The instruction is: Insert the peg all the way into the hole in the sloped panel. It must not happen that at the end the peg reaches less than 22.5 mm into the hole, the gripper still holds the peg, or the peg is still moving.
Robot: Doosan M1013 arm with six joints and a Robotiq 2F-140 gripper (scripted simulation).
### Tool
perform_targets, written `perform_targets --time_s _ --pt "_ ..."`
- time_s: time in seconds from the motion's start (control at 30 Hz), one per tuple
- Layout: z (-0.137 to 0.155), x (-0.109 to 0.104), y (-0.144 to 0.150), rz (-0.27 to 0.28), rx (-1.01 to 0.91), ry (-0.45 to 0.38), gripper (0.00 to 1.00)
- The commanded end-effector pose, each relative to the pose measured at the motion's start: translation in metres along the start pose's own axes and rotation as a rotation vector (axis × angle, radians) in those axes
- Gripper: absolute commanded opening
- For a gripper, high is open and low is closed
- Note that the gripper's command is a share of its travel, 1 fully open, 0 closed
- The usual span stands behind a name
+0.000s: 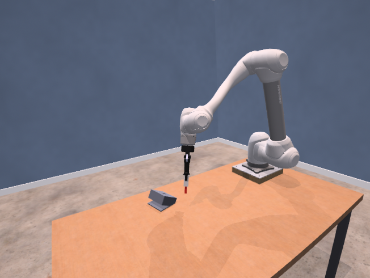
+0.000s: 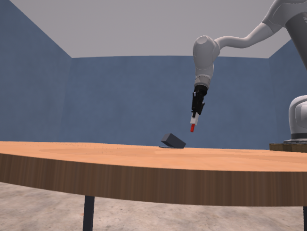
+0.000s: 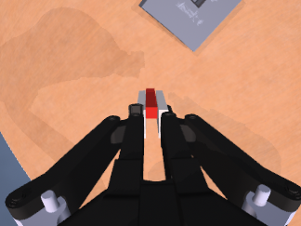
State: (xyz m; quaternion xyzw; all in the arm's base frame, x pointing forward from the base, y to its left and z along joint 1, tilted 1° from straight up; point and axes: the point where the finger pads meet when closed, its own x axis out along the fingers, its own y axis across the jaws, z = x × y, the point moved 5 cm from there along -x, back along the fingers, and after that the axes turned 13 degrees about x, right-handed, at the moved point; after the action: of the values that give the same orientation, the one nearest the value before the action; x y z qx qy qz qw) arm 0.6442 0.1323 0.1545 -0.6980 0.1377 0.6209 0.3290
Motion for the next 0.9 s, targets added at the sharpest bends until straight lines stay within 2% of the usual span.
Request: perform_targets --time_s 0.0,0.87 --pt "-0.008 -0.003 0.005 -0.021 0.055 0.011 0.00" --pt "-0.072 -0.033 0.049 -0.176 0.464 0.102 0.00"
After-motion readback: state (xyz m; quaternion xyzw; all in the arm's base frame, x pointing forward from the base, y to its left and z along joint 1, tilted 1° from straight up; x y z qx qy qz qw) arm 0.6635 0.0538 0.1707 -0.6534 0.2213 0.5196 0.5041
